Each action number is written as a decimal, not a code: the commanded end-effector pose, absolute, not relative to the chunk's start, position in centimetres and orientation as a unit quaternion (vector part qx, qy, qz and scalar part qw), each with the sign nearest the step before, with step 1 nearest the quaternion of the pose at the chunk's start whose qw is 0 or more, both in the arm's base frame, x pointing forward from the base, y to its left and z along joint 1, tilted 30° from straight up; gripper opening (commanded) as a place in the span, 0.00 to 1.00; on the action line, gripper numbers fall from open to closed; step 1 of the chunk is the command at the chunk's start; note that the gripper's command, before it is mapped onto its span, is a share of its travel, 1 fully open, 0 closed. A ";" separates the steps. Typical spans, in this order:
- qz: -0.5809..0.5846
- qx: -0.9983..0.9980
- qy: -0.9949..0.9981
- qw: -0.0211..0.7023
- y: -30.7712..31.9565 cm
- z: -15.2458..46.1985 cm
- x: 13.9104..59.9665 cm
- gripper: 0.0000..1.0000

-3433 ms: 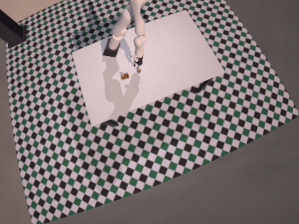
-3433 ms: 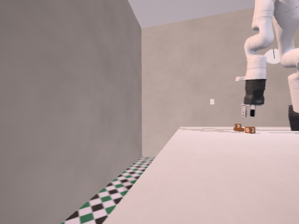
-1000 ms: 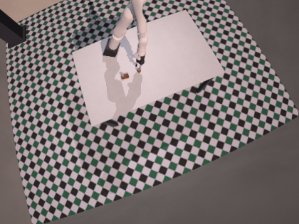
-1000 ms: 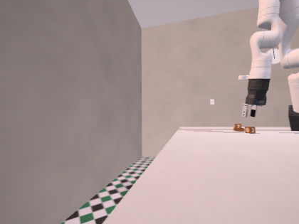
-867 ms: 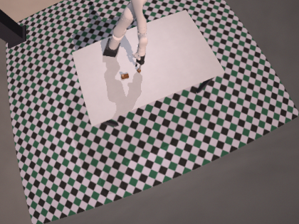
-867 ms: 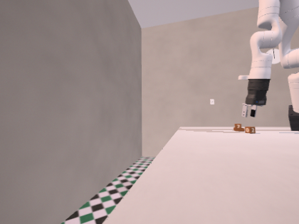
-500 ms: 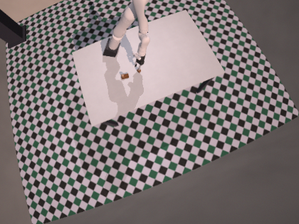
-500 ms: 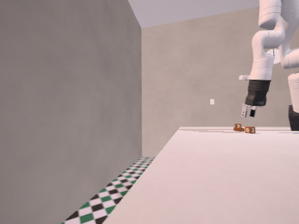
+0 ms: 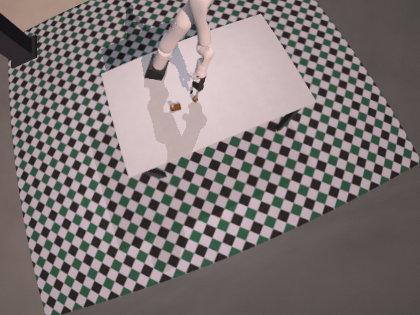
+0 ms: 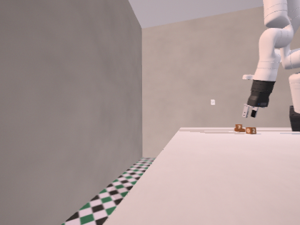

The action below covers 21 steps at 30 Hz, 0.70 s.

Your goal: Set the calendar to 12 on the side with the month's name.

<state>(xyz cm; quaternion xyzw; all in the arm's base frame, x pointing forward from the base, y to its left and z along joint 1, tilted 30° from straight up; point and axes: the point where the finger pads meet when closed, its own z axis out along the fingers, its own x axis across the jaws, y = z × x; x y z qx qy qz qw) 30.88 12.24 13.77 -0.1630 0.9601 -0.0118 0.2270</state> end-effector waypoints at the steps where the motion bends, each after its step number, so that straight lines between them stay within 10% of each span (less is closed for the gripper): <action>1: -0.013 -0.167 0.959 0.228 12.5 13.8 30.8 0.87; 21: -0.076 -0.152 0.956 0.239 12.6 13.8 30.7 0.87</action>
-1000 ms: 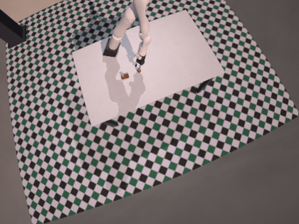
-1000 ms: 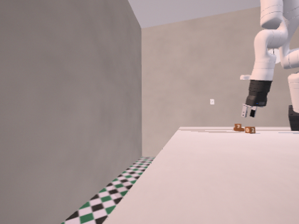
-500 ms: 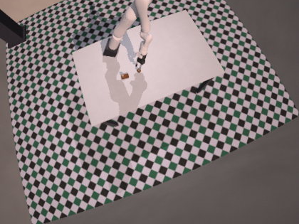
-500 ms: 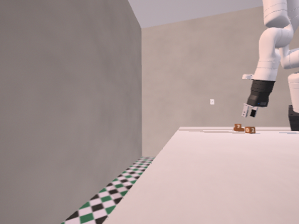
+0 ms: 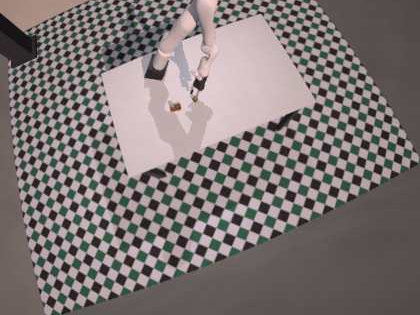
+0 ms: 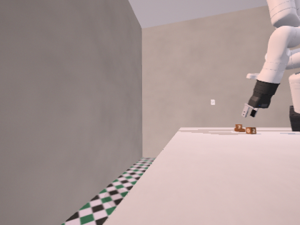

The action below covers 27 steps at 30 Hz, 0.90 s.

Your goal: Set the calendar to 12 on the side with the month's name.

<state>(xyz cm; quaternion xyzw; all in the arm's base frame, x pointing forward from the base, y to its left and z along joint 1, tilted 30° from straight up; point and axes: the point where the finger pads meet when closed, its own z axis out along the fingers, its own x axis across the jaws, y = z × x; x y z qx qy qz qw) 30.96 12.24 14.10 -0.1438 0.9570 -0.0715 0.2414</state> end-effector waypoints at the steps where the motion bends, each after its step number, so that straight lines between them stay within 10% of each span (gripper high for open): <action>1: -0.076 -0.152 0.956 0.239 12.6 13.8 30.7 0.87; 27: -0.169 -0.128 0.944 0.252 12.8 13.7 30.7 0.87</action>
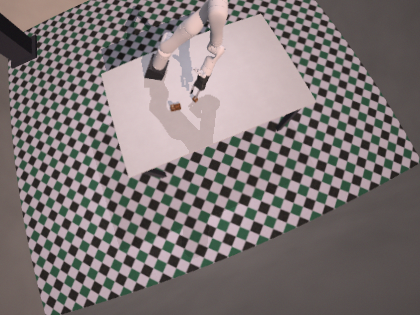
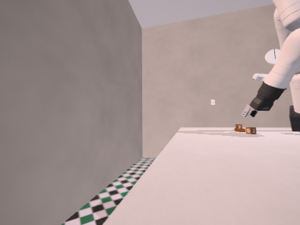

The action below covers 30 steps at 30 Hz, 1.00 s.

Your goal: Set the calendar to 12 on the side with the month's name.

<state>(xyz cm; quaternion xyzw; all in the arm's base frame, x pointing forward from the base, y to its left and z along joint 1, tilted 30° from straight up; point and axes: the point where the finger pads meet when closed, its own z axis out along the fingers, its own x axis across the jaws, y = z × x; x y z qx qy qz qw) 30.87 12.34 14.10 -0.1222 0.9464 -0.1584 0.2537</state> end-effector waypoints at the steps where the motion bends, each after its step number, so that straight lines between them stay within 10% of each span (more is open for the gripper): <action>1: -0.177 -0.125 0.943 0.253 12.8 13.7 30.7 0.87; 30: -0.200 -0.119 0.938 0.257 13.0 13.5 30.7 0.87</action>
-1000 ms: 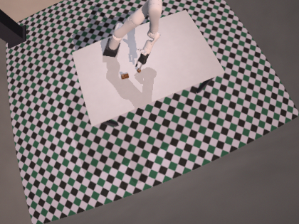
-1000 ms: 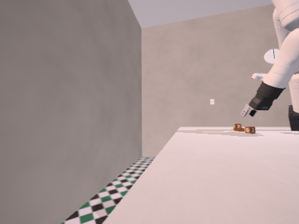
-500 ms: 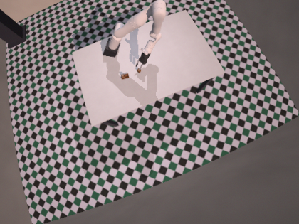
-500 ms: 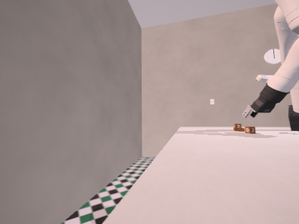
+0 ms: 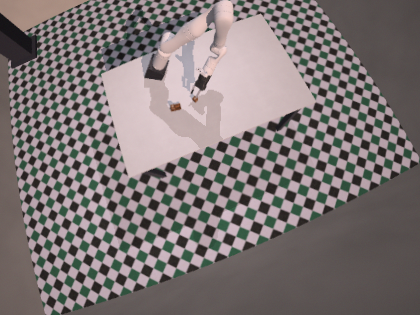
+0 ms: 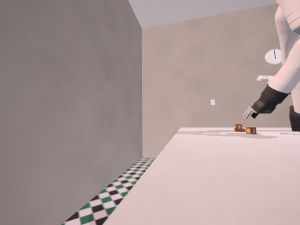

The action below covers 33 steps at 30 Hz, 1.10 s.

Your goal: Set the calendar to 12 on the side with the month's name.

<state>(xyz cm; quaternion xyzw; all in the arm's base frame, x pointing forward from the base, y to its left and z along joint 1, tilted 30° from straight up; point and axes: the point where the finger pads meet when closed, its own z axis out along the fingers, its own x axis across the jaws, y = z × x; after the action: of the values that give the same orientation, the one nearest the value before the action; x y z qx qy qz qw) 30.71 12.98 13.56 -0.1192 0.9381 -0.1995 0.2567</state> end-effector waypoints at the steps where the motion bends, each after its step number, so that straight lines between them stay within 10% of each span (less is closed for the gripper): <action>1: -0.200 -0.119 0.938 0.257 13.0 13.5 30.7 0.87; 33: -0.200 -0.119 0.938 0.257 14.7 9.9 31.9 0.87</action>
<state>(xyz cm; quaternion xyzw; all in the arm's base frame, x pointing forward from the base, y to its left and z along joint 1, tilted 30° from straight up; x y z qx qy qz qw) 31.93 14.69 10.38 -0.1177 0.9383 -0.1965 0.2591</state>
